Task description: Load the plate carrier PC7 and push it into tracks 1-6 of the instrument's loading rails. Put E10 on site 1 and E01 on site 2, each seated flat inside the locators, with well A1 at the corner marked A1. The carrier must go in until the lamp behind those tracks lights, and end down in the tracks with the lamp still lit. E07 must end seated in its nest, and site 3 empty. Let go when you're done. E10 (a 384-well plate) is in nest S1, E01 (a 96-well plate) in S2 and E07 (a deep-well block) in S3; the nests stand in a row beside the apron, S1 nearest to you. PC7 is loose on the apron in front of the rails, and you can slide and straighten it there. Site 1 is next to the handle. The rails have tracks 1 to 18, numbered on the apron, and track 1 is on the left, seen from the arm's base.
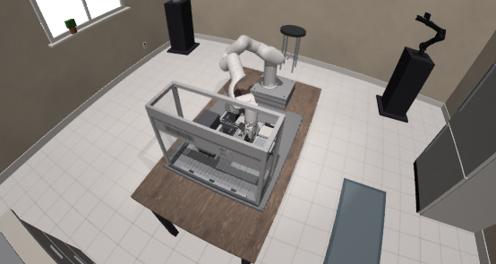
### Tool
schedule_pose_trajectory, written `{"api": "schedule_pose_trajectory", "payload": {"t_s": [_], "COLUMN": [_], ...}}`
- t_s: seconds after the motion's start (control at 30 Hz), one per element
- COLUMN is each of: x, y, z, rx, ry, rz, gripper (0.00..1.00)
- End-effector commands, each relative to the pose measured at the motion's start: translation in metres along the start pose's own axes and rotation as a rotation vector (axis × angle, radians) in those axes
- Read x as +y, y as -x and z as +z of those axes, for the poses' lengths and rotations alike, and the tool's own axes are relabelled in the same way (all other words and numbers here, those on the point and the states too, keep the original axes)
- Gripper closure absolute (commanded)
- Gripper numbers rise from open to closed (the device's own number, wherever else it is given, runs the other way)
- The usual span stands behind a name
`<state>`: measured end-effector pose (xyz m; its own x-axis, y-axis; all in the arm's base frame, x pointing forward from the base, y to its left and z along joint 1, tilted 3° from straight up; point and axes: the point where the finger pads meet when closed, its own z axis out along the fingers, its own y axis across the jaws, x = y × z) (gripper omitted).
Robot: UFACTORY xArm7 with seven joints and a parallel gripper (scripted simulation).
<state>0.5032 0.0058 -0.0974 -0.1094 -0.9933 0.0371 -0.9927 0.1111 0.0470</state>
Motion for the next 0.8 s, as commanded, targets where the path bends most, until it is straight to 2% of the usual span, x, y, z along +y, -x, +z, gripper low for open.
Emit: {"api": "schedule_pose_trajectory", "payload": {"t_s": [0.0,0.77], "x": [-0.002,-0.002], "y": [0.0,0.0], "z": [-0.007,-0.039], "rx": [-0.001,-0.001], "ry": [-0.004,-0.004], "rz": [0.0,0.0], "gripper": [0.0,0.0]}}
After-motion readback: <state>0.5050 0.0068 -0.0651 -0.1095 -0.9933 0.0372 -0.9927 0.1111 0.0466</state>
